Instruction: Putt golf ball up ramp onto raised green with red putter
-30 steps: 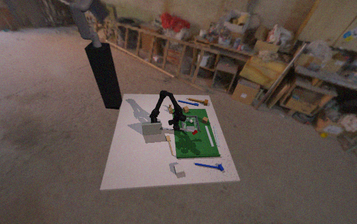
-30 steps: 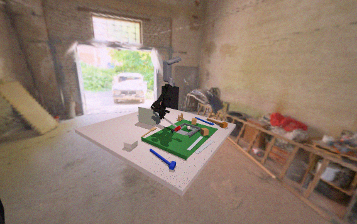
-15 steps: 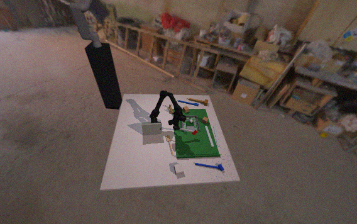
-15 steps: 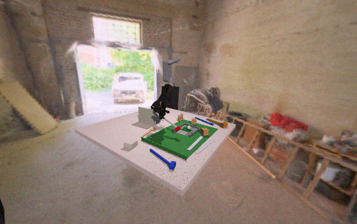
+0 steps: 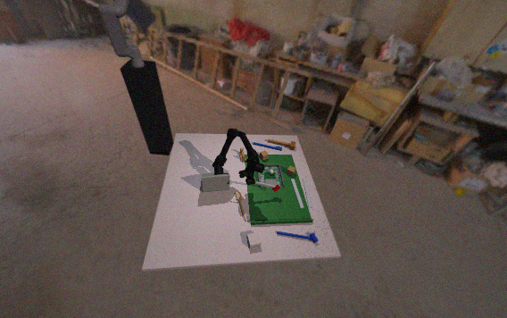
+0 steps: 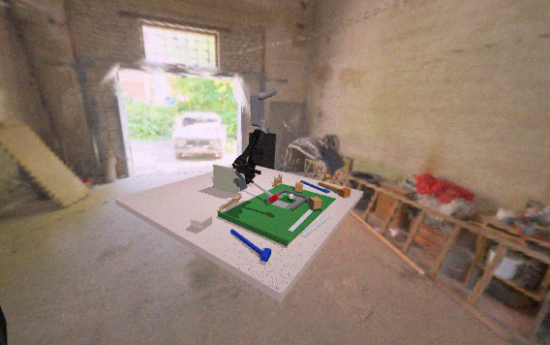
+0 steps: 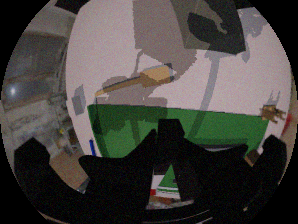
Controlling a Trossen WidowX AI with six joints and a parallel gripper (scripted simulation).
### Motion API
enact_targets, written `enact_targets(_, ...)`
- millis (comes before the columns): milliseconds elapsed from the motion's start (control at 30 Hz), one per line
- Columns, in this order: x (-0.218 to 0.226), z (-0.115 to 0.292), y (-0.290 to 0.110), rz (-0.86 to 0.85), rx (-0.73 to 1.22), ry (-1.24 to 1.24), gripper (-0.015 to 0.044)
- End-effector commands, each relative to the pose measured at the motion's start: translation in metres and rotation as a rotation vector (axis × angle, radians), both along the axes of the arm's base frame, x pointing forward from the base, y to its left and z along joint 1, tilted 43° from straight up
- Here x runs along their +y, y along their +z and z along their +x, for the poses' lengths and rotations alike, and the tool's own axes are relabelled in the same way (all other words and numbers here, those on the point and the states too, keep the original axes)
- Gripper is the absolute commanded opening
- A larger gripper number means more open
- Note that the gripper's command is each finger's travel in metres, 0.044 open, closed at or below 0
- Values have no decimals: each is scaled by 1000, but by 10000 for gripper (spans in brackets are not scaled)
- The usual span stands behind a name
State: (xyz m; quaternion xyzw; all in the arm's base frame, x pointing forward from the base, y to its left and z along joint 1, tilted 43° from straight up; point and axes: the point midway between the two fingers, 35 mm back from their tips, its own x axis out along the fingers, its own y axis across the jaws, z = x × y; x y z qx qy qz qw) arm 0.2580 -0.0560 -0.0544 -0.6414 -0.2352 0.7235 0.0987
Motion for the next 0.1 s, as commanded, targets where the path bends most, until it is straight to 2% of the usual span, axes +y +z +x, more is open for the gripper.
enact_targets(0,-1,1,0,-2,-4,-4,0)
enact_targets(67,-1,1,0,-2,-4,-4,0)
